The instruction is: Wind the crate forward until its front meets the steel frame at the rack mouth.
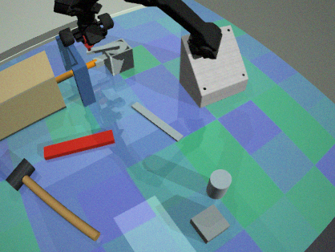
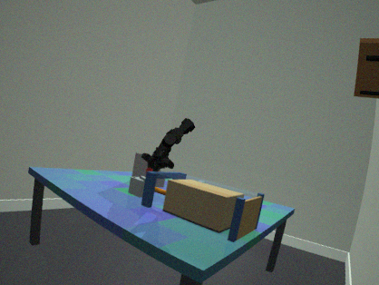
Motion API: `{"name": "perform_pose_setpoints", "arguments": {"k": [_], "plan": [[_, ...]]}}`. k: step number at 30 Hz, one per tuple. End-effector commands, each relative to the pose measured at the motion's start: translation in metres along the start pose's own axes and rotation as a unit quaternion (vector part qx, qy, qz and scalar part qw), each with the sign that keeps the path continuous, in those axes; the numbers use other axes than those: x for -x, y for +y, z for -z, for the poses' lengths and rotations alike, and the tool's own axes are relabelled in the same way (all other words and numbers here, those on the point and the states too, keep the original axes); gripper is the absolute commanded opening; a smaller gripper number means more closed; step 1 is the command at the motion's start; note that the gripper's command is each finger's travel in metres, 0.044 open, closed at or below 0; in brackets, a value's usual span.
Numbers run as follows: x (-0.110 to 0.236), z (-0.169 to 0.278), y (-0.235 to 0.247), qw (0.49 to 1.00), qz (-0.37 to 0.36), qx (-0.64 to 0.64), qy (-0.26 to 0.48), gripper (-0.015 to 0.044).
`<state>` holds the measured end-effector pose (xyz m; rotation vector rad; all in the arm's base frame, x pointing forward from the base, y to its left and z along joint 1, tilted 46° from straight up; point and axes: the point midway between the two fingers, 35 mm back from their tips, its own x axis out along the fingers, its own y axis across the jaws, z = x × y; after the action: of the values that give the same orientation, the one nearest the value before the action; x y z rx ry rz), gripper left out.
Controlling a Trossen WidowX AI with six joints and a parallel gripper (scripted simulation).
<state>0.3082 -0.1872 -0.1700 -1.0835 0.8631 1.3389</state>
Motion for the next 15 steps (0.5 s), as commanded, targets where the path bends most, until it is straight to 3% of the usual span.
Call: {"name": "perform_pose_setpoints", "arguments": {"k": [1, 15], "plan": [[0.001, -0.011, -0.002, 1.000, 0.003, -0.001, -0.013, 0.0000], [0.008, -0.025, -0.005, 1.000, 0.003, -0.001, -0.014, 0.0000]]}}
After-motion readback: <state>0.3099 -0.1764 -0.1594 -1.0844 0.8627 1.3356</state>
